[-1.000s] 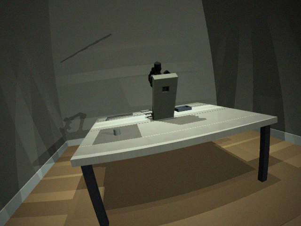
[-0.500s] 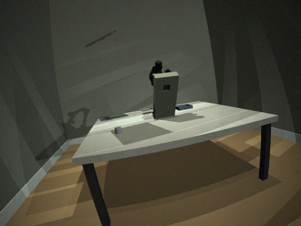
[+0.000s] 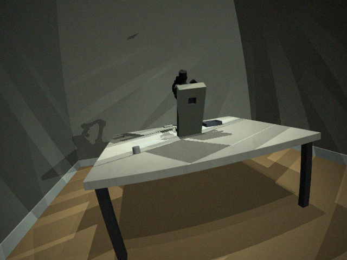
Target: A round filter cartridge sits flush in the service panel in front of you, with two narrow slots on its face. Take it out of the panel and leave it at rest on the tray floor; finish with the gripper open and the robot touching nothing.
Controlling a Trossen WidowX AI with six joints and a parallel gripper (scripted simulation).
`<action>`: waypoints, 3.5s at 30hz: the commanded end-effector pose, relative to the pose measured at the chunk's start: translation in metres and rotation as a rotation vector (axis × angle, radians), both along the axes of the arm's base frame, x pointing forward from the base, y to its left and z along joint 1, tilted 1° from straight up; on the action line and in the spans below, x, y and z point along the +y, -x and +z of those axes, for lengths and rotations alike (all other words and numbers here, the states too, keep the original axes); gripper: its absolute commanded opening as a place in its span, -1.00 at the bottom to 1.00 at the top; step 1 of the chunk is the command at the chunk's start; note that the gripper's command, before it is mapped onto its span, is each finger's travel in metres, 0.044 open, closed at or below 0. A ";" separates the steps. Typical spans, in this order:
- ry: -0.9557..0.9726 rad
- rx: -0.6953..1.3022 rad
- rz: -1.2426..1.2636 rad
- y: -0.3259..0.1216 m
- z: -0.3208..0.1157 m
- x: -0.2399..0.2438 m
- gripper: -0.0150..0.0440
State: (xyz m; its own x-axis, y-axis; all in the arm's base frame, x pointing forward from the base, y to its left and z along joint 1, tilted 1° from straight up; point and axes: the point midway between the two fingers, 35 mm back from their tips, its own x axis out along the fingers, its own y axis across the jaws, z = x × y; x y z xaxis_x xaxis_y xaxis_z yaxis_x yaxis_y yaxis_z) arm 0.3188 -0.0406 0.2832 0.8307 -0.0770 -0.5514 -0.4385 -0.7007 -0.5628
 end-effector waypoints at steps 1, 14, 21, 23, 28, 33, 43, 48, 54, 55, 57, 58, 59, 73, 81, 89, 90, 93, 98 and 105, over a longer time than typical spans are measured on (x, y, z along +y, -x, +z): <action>-0.005 0.008 -0.001 -0.006 -0.006 0.000 -0.18; -0.005 0.008 -0.001 -0.009 -0.008 -0.001 -0.18; -0.005 0.007 -0.001 -0.011 -0.009 -0.001 -0.18; -0.005 0.007 -0.001 -0.011 -0.009 -0.001 -0.18; -0.005 0.007 -0.001 -0.012 -0.010 -0.001 -0.18; -0.005 0.007 -0.001 -0.013 -0.011 -0.001 -0.18; -0.005 0.007 -0.001 -0.015 -0.012 -0.001 -0.18; -0.005 0.007 -0.001 -0.015 -0.012 -0.001 -0.18; -0.005 0.007 -0.001 -0.016 -0.013 -0.001 -0.18; -0.005 0.007 -0.001 -0.016 -0.013 -0.001 -0.18; -0.005 0.007 -0.001 -0.017 -0.013 -0.001 -0.18; -0.005 0.007 -0.001 -0.017 -0.013 -0.001 -0.18; -0.005 0.007 -0.001 -0.017 -0.013 -0.001 -0.18; -0.005 0.007 -0.001 -0.018 -0.014 -0.001 -0.18; -0.001 -0.006 -0.003 -0.003 -0.004 0.000 -0.27; -0.001 -0.006 -0.003 -0.003 -0.004 0.000 -0.49; -0.004 -0.006 -0.006 -0.003 -0.005 0.000 -0.49; -0.058 -0.005 -0.039 -0.010 -0.009 -0.001 -0.49; -0.197 -0.013 -0.130 -0.017 -0.013 -0.001 -0.49; -0.397 -0.030 -0.264 -0.019 -0.015 -0.002 -0.49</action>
